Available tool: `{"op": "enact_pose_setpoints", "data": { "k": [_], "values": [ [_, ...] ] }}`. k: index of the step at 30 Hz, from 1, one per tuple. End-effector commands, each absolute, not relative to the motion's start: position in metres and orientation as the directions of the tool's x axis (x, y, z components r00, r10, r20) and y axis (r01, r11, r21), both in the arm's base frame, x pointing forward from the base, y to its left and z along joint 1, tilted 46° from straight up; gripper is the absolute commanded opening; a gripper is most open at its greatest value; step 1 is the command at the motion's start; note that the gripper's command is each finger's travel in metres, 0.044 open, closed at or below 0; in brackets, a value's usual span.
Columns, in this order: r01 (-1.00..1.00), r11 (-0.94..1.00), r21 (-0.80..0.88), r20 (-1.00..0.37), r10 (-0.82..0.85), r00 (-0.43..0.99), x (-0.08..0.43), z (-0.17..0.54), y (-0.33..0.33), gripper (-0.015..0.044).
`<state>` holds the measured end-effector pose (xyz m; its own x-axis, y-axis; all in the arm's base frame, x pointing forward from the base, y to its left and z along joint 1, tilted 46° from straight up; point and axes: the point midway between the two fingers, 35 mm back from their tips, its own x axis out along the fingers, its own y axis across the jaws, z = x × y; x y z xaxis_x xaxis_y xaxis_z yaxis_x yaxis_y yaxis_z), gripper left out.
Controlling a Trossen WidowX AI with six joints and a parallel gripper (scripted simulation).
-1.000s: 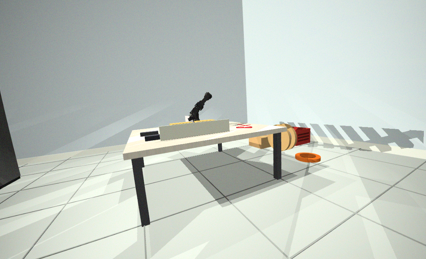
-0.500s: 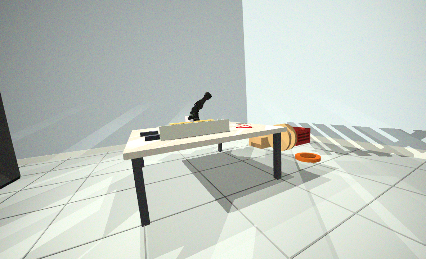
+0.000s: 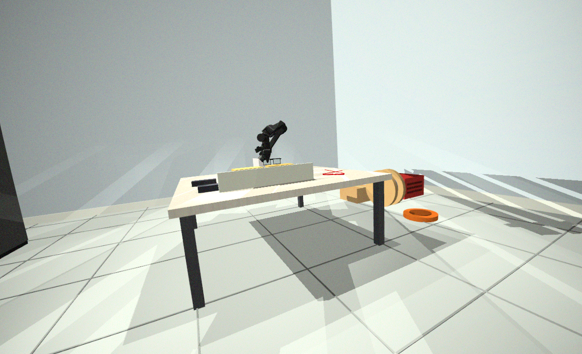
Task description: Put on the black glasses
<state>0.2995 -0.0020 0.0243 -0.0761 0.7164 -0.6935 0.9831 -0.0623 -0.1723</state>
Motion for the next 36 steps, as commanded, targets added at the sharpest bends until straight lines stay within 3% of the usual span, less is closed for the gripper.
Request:
{"op": "enact_pose_setpoints", "data": {
  "k": [1,27,36],
  "values": [
    [0.985,-0.053,-0.166,-0.697,0.713,-0.079,0.3,0.028,-0.006,0.0],
    [0.985,-0.052,-0.165,-0.693,0.716,-0.078,0.315,0.163,0.126,0.0],
    [0.985,-0.051,-0.166,-0.692,0.718,-0.079,0.314,0.164,0.133,0.0]
  ]
}}
